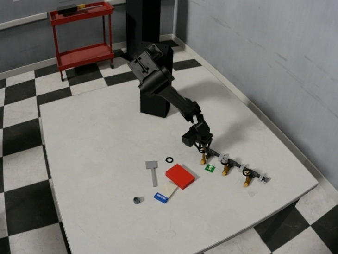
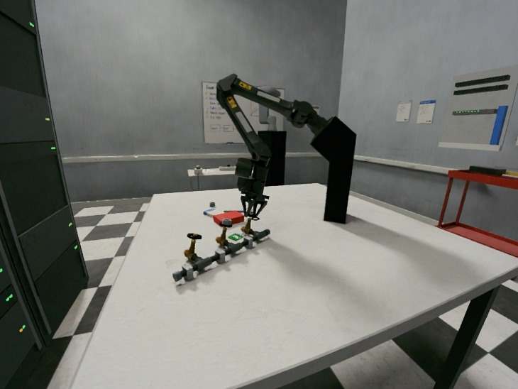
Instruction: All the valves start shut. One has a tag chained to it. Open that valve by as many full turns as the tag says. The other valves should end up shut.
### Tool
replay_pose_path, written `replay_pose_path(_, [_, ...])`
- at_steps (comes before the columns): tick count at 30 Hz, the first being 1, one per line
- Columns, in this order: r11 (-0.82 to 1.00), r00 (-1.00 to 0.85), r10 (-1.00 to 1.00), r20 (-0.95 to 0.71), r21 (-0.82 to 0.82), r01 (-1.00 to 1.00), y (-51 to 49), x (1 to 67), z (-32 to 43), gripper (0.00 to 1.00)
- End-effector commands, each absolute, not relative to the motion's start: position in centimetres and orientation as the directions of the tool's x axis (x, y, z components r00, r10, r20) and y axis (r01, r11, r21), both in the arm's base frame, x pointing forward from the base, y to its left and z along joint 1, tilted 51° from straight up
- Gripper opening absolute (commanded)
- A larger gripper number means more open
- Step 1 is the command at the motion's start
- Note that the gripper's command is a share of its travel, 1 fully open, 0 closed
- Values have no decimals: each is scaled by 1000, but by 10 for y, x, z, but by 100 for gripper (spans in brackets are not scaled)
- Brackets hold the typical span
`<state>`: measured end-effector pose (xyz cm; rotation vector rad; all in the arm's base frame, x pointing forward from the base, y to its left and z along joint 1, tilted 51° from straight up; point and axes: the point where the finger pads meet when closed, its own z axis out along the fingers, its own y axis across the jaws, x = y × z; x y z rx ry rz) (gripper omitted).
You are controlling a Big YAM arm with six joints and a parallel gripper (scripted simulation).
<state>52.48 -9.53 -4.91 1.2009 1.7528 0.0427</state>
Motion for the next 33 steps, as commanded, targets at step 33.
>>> replay_pose_path(33, [695, -690, -555, -464, -715, -78, -100, 523, -47, 0])
